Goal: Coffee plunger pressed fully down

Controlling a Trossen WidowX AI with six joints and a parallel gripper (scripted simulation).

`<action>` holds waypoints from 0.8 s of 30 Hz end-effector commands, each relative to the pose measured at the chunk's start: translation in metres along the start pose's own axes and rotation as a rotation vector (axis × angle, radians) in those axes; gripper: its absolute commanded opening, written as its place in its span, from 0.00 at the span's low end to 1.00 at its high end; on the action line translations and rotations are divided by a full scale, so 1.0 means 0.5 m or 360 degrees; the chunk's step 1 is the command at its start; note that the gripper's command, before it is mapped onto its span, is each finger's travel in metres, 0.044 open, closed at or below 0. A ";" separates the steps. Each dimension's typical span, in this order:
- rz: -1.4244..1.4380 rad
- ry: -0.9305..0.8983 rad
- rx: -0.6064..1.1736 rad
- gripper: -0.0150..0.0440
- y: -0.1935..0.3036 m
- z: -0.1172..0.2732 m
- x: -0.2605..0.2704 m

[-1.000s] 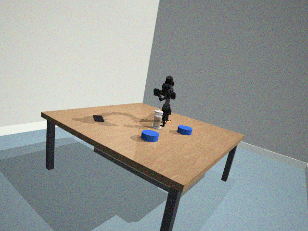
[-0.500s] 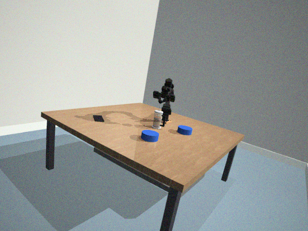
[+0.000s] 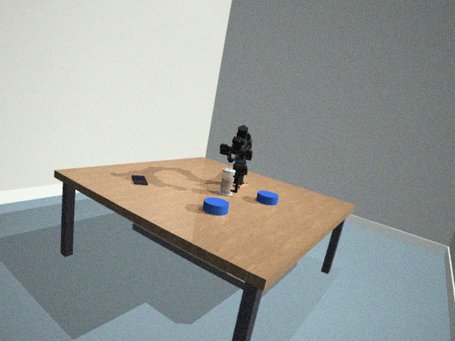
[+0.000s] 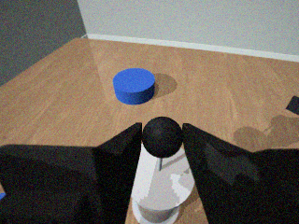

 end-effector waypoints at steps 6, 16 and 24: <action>0.0022 -0.0006 0.0087 0.46 0.045 -0.030 0.006; 0.0022 -0.0006 0.0086 0.46 0.040 -0.035 0.005; 0.0022 -0.0006 0.0086 0.46 0.037 -0.037 0.005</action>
Point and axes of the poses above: the point midway between the two fingers, 35 mm back from their tips, its own z axis back along the fingers, its own x axis across the jaws, y = z × x, the point moved 6 cm from there along z, back along the fingers, and after that the axes turned 7 degrees about z, right-handed, at the moved point
